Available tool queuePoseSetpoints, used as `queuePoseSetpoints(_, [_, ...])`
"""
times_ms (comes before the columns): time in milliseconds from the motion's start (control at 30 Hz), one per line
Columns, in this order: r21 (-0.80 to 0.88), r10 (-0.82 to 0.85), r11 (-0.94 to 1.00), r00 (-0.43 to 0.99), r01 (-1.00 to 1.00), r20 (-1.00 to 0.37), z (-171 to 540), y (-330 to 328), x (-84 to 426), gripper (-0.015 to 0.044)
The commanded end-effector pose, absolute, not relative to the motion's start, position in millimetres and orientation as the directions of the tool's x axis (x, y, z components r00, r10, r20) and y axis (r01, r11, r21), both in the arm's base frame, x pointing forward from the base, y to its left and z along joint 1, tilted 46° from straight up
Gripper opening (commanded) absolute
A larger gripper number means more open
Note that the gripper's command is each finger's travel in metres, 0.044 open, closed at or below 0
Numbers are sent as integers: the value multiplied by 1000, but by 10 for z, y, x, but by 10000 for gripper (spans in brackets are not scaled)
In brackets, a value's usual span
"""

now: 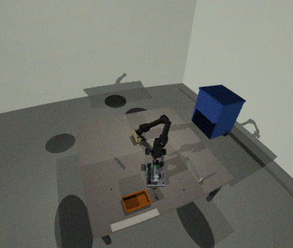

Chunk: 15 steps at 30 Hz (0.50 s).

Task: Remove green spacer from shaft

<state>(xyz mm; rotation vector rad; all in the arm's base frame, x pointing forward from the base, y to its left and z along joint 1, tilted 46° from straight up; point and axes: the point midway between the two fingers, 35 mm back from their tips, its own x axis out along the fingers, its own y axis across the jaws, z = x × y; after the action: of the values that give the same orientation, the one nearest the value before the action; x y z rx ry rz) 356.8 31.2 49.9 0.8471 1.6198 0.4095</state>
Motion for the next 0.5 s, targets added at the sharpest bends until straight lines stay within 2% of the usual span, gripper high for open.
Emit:
queuePoseSetpoints(0, [680,719,669,-31,300,-694,507,317,3564,0])
queuePoseSetpoints(467, [680,719,669,-31,300,-694,510,320,3550,0])
